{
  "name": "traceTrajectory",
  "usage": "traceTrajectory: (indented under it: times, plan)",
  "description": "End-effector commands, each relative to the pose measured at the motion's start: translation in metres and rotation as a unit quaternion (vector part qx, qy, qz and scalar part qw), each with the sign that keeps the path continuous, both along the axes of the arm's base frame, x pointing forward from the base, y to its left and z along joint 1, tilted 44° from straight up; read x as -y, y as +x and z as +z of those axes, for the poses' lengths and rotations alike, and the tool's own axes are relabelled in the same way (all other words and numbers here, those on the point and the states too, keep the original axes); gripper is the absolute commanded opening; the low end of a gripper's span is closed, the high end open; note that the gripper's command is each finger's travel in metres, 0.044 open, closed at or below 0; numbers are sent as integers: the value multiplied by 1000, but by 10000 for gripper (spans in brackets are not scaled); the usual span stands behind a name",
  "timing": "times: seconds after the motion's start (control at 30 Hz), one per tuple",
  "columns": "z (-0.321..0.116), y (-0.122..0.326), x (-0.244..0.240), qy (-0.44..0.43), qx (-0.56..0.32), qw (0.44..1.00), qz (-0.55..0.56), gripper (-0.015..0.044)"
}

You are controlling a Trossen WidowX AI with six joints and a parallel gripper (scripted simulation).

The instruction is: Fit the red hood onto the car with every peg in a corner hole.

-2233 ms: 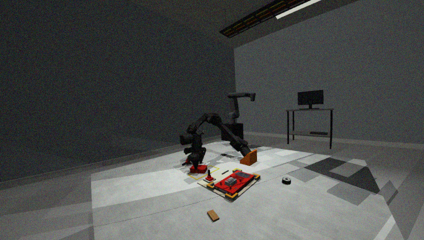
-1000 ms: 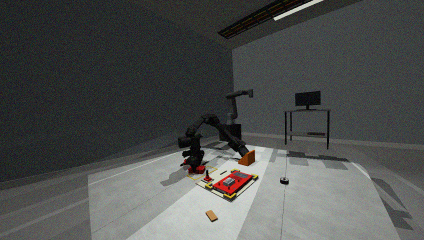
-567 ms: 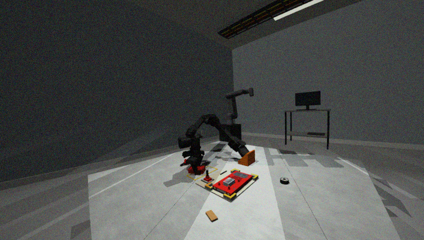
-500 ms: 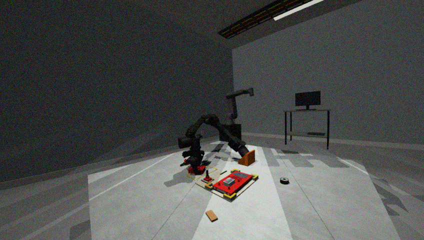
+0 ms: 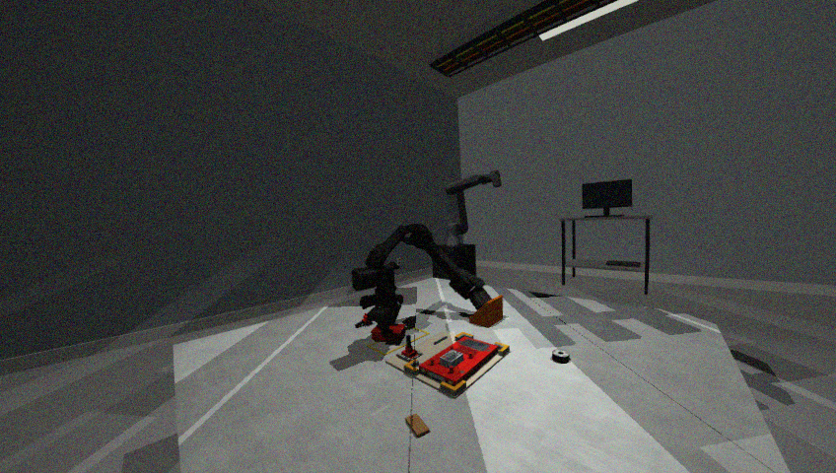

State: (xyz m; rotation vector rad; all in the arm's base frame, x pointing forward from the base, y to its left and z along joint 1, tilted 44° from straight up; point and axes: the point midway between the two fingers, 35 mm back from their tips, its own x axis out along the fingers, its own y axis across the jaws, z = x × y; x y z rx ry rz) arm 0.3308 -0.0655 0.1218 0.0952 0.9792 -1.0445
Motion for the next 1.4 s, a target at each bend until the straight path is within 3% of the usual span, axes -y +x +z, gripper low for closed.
traceTrajectory:
  times: [0.0,1.03,1.37]
  plan:
    - [8,0,-6,0,5,1000,-2,0]
    - [63,-10,-59,2,4,1000,-2,0]
    - [50,-4,-75,-1,-22,999,30,0]
